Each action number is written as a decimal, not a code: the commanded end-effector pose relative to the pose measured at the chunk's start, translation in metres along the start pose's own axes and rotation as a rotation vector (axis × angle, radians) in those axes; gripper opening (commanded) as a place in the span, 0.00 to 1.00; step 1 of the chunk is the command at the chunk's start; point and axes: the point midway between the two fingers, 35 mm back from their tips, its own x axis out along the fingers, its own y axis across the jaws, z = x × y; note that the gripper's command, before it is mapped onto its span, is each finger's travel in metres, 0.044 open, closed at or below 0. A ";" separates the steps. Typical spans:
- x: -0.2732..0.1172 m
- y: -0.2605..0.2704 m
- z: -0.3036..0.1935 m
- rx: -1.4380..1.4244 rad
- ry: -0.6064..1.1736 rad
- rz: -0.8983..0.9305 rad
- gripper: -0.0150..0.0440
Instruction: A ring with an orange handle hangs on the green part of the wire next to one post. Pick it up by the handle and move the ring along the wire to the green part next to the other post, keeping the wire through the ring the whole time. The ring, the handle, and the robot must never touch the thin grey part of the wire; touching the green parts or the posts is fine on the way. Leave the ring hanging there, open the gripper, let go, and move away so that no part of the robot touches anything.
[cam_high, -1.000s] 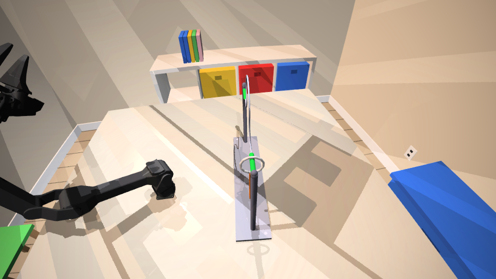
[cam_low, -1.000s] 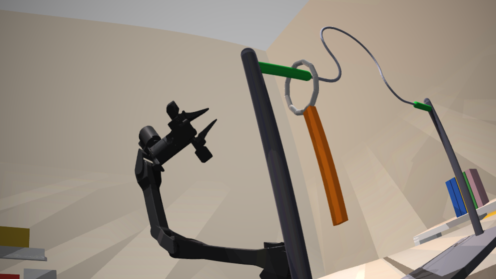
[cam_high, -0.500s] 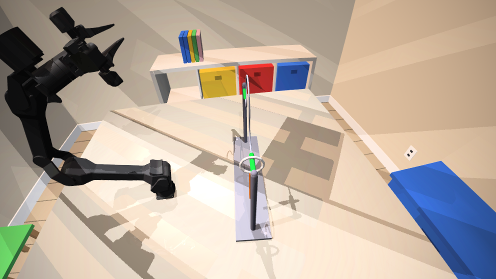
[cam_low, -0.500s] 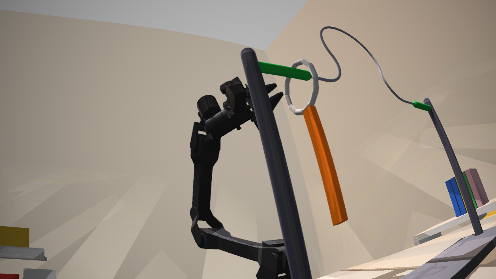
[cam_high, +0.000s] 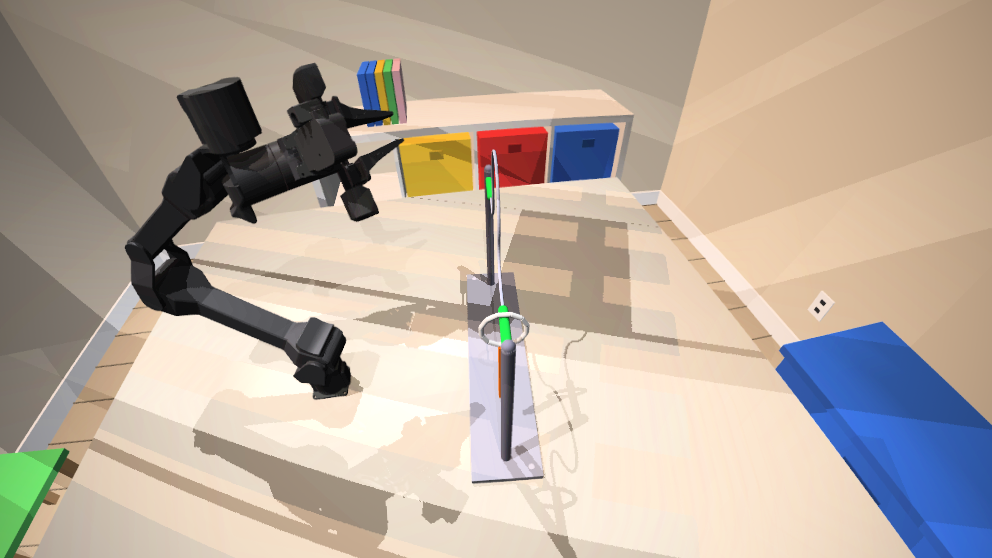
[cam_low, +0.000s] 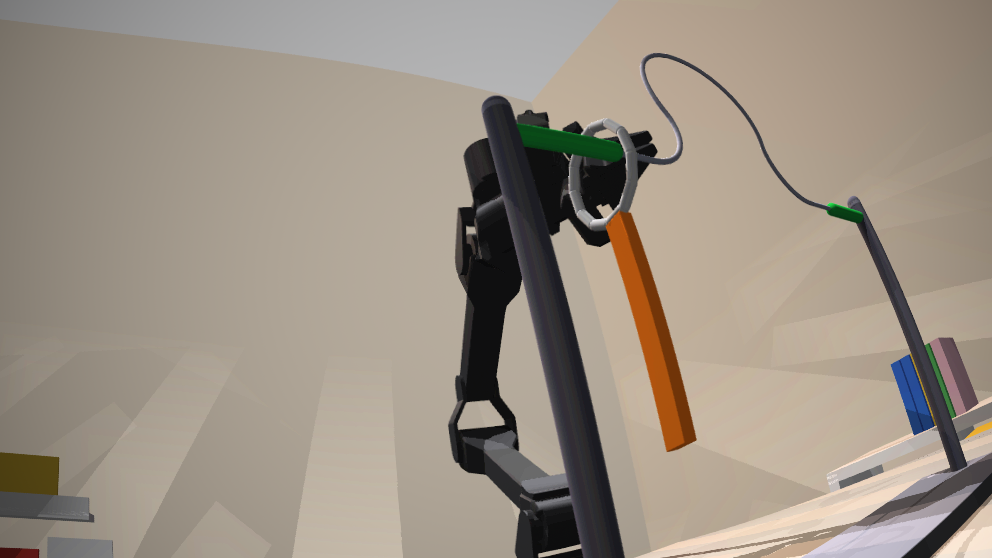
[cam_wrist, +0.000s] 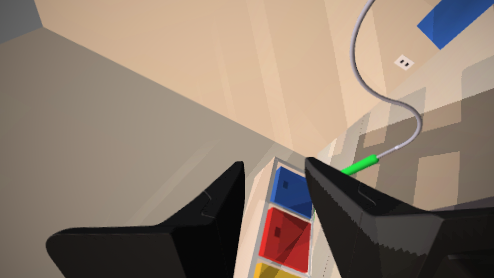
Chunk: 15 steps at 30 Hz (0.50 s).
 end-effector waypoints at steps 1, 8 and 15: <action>0.016 -0.048 0.012 -0.103 -0.024 -0.080 0.53; 0.022 -0.131 0.032 -0.303 -0.061 -0.207 0.53; 0.004 -0.211 0.042 -0.494 -0.080 -0.324 0.53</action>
